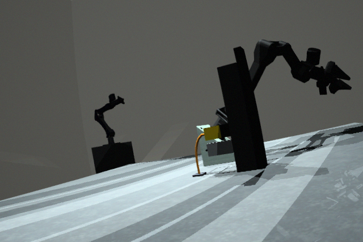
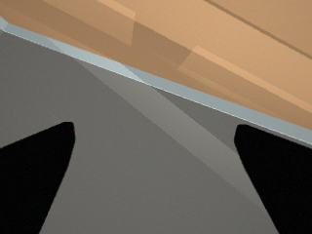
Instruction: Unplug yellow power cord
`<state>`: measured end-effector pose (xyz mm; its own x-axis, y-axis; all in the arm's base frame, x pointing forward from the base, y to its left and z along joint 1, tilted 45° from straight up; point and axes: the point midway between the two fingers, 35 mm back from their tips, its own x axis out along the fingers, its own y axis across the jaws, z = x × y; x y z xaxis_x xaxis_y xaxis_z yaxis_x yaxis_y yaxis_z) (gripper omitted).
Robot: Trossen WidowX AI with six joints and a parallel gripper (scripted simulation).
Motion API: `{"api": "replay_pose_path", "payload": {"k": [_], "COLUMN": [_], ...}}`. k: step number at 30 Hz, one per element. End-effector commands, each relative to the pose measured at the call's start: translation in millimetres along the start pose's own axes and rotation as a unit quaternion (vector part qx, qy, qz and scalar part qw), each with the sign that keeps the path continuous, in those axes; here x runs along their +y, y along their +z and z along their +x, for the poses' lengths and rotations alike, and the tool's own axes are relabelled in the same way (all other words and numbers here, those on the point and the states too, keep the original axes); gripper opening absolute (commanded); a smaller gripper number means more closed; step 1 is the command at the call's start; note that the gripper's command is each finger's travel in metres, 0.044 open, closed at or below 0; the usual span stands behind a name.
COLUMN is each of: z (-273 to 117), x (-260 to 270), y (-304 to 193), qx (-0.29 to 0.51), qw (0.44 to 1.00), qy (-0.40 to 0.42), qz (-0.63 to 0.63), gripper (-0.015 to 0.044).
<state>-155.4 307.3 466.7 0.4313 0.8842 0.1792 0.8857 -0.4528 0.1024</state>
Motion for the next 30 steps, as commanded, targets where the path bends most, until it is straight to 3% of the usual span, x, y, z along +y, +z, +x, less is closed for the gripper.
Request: {"api": "replay_pose_path", "payload": {"k": [1,9,30], "z": [0.6,45.3,154.7], "x": [0.2,20.2,116.3], "y": [0.1,12.1,59.9], "qx": [0.000,0.007,-0.041], "qw": [1.000,0.995,0.935], "qy": [0.001,0.043,0.139], "qz": [-0.001,-0.089,-0.322], "gripper": [0.0374,0.0164,0.0160]}}
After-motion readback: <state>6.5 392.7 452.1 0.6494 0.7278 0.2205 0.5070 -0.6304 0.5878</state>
